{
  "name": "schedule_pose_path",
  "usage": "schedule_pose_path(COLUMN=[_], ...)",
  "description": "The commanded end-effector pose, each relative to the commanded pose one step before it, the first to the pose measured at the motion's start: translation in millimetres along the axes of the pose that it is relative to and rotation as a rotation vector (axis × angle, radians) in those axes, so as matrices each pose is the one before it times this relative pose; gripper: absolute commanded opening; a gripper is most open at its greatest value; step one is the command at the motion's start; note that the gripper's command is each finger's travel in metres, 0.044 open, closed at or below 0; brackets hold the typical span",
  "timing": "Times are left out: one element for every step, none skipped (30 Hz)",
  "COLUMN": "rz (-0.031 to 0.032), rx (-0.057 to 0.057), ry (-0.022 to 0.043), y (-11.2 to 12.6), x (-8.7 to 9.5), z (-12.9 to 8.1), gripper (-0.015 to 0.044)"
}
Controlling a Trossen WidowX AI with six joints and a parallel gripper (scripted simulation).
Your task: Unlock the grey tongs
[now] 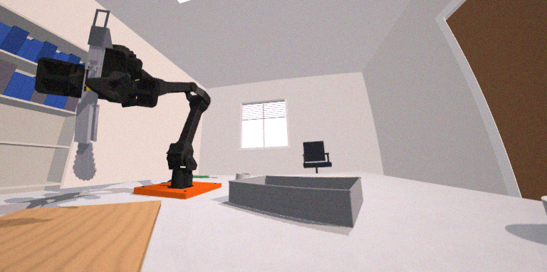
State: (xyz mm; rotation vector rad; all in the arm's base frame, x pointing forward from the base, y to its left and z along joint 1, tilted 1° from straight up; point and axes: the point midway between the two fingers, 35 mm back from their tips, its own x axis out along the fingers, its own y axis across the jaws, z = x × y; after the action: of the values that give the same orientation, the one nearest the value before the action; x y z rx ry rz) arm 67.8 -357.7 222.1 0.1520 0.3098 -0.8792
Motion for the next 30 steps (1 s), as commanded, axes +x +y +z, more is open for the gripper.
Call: schedule_pose_path(rz=[0.0035,0.0,0.0,0.0,0.0,-0.00026,-0.00049,-0.00081,-0.00102,-0.00125,-0.00132,-0.00147,-0.0013,-0.00142,-0.0014,-0.00121,-0.00071,-0.00151,-0.00146,-0.00134,-0.00098,-0.00116,-0.00114,-0.00112,-0.00111,-0.00109,-0.00107,-0.00105,-0.00104,-0.00104], rx=[-0.0041,0.0,0.0,0.0,0.0,0.0009,0.0018,0.0027,0.0035,0.0043,0.0044,0.005,0.0045,0.0048,0.0046,0.0046,0.0052,0.0003,0.0002,0.0016,0.0042,0.0039,0.0038,0.0036,0.0035,0.0034,0.0032,0.0031,0.003,0.0027], ry=[-0.00998,0.0,0.0,0.0,0.0,0.00193,0.00389,0.00579,0.0077,0.00963,0.01129,0.01193,0.01188,0.01217,0.01229,0.01234,0.0123,0.01154,0.01164,0.01205,0.01285,0.01291,0.01299,0.01306,0.01314,0.01321,0.01328,0.01335,0.01342,0.01353], y=[0.93,0.0,0.0,0.0,0.0,-0.19,-0.37,-0.58,-0.73,-0.88,-0.93,-1.01,-0.87,-0.94,-0.9,-0.83,-0.75,-0.68,-0.64,-0.65,-0.65,-0.66,-0.62,-0.59,-0.56,-0.52,-0.49,-0.46,-0.43,-0.4], x=[-1.09,0.0,0.0,0.0,0.0,0.28,0.57,0.86,1.1,1.36,1.64,1.62,1.61,1.6,1.58,1.57,1.75,1.66,1.64,1.57,1.5,1.44,1.42,1.4,1.38,1.35,1.33,1.31,1.28,1.28], z=[2.87,0.0,0.0,0.0,0.0,0.04,0.08,0.12,0.15,0.18,0.16,0.21,0.13,0.21,0.2,0.21,0.18,0.52,0.5,0.37,0.14,0.14,0.13,0.12,0.11,0.11,0.1,0.09,0.08,0.06], gripper=[-0.015,-0.015,-0.015,-0.015,-0.015,-0.015,-0.015,-0.015,-0.015,-0.015,-0.015,-0.015,-0.015,-0.015,-0.015,-0.015,-0.015,-0.015,-0.015,-0.015,-0.015,-0.015,-0.015,-0.015,-0.015,-0.015,-0.015,-0.015,-0.015,-0.015])
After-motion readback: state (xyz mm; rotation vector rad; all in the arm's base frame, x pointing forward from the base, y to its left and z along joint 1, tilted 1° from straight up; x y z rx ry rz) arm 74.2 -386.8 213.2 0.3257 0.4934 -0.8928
